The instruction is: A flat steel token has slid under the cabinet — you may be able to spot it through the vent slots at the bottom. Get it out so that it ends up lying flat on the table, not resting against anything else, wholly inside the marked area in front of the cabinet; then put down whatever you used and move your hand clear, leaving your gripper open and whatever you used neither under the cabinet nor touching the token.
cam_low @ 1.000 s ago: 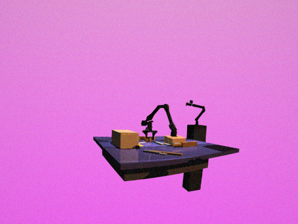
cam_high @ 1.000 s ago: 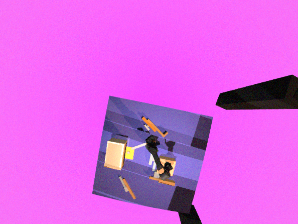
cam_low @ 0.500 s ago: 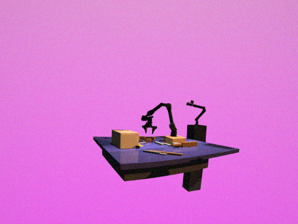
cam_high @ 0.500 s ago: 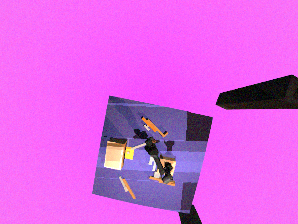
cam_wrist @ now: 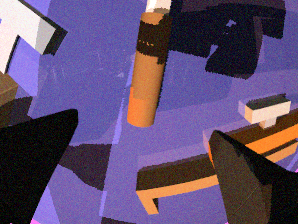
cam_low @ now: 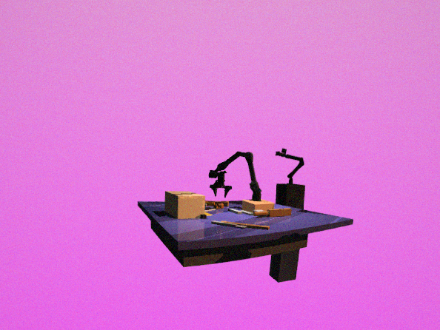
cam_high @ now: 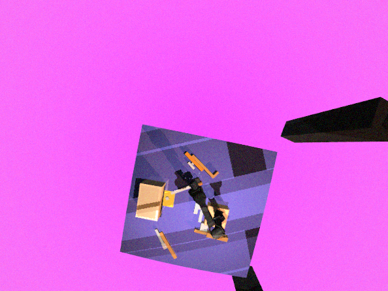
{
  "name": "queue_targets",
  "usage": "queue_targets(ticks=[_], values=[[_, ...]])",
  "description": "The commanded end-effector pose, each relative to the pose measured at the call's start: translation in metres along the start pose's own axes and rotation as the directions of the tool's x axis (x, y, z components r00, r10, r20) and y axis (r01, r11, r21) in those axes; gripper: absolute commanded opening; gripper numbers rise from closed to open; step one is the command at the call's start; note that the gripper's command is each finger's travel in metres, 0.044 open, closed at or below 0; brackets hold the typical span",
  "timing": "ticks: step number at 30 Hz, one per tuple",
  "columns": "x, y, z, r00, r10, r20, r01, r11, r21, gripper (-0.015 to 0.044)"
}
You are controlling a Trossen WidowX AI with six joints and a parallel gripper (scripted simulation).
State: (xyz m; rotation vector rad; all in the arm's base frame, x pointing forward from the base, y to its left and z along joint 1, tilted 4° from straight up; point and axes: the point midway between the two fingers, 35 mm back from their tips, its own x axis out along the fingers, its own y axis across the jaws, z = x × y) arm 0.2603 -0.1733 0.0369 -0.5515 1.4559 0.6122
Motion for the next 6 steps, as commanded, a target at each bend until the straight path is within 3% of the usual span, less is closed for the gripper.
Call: queue_targets(ticks=[1,6], values=[[0.0001,0.0002,0.0000,1.000,0.001,0.000,-0.001,1.000,0.000,0.0440],[0.0001,0.0002,0.0000,1.000,0.001,0.000,-0.001,1.000,0.000,0.0440]])
